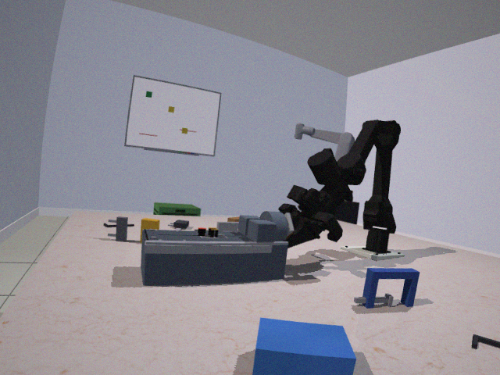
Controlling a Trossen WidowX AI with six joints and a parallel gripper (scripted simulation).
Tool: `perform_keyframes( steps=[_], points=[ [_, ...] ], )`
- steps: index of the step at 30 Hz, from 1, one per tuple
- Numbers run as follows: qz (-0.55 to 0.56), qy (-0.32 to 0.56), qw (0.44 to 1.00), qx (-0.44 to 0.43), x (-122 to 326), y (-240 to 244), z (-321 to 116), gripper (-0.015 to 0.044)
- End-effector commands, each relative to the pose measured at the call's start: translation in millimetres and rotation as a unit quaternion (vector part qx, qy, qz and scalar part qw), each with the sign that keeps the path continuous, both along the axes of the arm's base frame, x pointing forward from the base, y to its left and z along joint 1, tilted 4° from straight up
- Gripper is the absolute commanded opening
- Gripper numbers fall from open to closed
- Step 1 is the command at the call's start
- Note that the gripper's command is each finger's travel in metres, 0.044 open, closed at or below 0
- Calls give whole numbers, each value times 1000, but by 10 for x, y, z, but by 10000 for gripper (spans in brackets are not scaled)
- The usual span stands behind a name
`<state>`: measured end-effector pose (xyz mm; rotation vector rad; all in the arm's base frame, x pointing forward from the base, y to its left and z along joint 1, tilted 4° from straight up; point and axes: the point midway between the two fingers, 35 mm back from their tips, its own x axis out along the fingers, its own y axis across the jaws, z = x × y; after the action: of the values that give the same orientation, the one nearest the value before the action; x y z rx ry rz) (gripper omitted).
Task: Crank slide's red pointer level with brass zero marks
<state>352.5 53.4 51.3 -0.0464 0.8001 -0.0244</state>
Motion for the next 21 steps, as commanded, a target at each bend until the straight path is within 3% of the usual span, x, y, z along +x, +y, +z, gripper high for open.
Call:
perform_keyframes(
  steps=[1, 21],
  points=[
    [1, 4, 1000, 2, 0, 54, -82, 0],
    [1, 4, 1000, 3, 0, 299, -142, 0]
  ],
)
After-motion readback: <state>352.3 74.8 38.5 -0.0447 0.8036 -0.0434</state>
